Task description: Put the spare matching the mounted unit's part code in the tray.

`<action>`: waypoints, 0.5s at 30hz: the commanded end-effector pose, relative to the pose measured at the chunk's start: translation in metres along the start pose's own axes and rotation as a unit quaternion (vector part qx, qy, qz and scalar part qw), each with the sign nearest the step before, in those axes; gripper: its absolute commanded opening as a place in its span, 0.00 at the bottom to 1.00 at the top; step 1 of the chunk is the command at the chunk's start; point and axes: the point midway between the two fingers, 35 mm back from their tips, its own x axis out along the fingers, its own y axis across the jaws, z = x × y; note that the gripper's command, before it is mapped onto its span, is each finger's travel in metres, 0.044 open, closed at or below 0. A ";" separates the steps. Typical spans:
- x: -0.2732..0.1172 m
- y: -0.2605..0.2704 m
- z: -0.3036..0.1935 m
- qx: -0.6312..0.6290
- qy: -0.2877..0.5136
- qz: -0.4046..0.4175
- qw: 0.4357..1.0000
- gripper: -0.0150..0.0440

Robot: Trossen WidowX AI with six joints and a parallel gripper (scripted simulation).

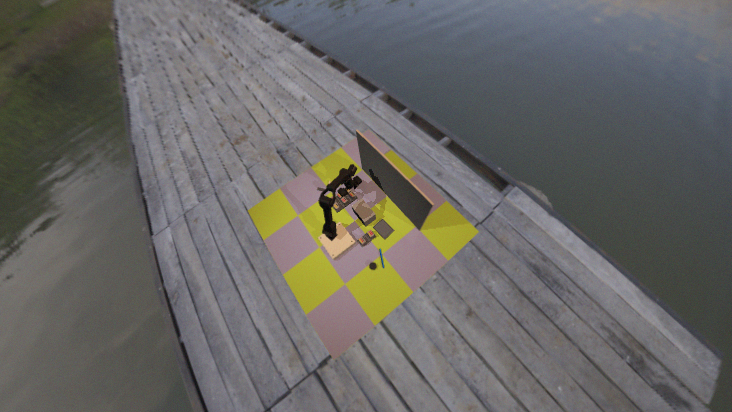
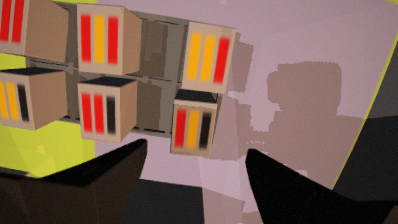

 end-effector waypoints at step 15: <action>0.032 0.000 0.000 -0.002 0.003 0.002 1.000 0.76</action>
